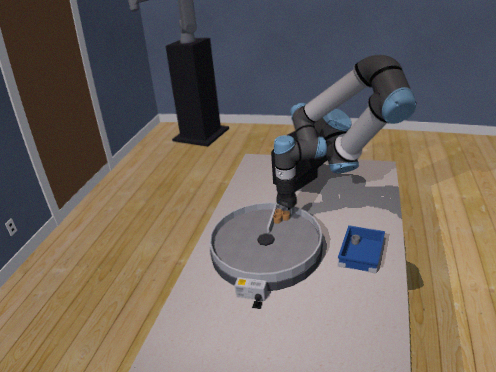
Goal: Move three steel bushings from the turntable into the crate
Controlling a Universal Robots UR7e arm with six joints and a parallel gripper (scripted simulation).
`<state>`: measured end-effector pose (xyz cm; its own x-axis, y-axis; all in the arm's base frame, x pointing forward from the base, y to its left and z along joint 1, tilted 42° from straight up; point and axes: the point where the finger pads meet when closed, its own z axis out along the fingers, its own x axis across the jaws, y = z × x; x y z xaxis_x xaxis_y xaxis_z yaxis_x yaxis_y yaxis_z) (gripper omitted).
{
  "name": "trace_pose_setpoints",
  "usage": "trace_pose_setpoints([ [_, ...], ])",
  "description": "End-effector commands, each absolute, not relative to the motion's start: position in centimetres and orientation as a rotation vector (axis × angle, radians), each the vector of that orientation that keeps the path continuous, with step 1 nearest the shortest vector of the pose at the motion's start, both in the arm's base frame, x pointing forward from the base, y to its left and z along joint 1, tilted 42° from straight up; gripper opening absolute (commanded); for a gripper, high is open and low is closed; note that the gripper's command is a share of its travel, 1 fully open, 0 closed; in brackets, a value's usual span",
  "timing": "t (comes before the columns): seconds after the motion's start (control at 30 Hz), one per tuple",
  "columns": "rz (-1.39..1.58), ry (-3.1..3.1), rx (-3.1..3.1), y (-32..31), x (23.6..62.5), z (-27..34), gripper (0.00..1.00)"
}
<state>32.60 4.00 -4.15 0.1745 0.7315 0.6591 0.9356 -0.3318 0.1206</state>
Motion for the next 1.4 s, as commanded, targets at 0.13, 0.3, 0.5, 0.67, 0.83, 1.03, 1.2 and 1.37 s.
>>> trace_pose_setpoints([
  [0.13,-0.922,-1.59,-2.145,3.6,32.4,-3.7,0.0],
  [0.3,-0.922,-1.59,-2.145,3.6,32.4,-3.7,0.0],
  [0.5,-0.922,-1.59,-2.145,3.4,32.3,-3.4,0.0],
  [0.67,-0.922,-1.59,-2.145,3.1,32.2,-3.1,0.0],
  [0.83,-0.922,-1.59,-2.145,3.1,32.2,-3.1,0.0],
  [1.03,-0.922,-1.59,-2.145,3.0,32.1,-3.0,0.0],
  [1.2,-0.922,-1.59,-2.145,2.7,32.0,-2.6,0.0],
  [1.37,-0.922,-1.59,-2.145,2.7,32.0,-2.6,0.0],
])
